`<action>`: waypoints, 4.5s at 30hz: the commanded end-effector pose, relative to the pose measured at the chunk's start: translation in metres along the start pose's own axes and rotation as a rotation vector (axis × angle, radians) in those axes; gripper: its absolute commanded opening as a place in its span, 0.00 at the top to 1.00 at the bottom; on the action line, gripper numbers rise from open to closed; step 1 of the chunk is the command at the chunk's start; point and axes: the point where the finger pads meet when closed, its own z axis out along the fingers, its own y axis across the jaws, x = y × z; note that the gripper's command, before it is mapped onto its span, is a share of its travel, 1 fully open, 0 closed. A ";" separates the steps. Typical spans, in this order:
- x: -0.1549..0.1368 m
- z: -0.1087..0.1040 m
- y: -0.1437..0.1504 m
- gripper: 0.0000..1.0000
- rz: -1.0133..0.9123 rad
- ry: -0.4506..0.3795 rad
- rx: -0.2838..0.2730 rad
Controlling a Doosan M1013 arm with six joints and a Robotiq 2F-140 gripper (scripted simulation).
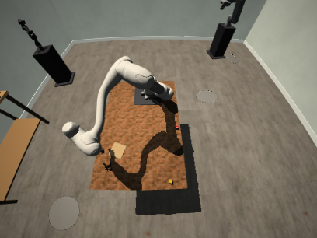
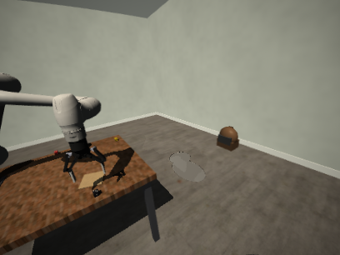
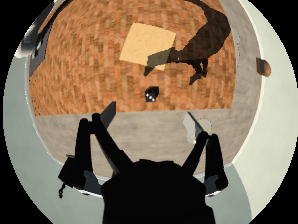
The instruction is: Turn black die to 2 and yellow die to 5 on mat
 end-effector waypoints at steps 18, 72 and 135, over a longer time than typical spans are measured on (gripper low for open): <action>0.000 0.006 0.000 0.00 -0.647 0.005 -0.005; 0.000 0.018 0.000 0.65 -1.803 0.002 -0.008; 0.000 0.055 0.000 0.65 -1.803 0.002 -0.008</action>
